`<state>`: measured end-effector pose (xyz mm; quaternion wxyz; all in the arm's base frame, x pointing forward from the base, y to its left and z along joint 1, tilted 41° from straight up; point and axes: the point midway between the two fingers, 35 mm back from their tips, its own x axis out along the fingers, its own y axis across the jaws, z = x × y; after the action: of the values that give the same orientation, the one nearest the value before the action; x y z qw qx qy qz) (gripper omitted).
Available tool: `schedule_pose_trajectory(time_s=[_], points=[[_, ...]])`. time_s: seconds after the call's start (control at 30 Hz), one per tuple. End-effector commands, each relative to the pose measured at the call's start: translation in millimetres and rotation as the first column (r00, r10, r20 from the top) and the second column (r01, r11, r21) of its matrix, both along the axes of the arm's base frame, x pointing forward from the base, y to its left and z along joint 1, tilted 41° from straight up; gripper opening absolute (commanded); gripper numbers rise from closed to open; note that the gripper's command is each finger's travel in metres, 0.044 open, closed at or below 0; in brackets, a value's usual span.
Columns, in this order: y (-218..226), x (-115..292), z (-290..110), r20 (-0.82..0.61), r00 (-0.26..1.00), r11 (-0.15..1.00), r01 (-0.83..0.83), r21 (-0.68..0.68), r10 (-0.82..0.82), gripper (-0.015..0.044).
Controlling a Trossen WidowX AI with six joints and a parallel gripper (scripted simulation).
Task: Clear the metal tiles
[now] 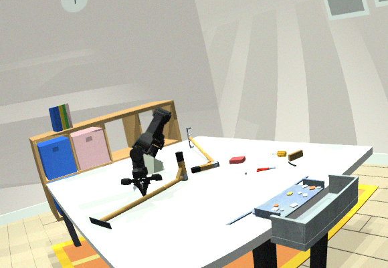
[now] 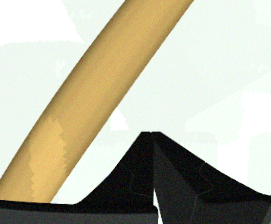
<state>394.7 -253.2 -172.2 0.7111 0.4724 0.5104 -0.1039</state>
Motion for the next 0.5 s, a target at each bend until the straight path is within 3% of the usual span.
schedule_pose_trajectory(time_s=[0.0, 0.47], points=[[-4, 7, 4, 0.007, 1.0, 1.0, 0.006, -0.005, -0.006, 0.0], [-3, 21, 7, 0.008, 1.0, 1.0, 0.006, -0.005, -0.006, 0.0]])
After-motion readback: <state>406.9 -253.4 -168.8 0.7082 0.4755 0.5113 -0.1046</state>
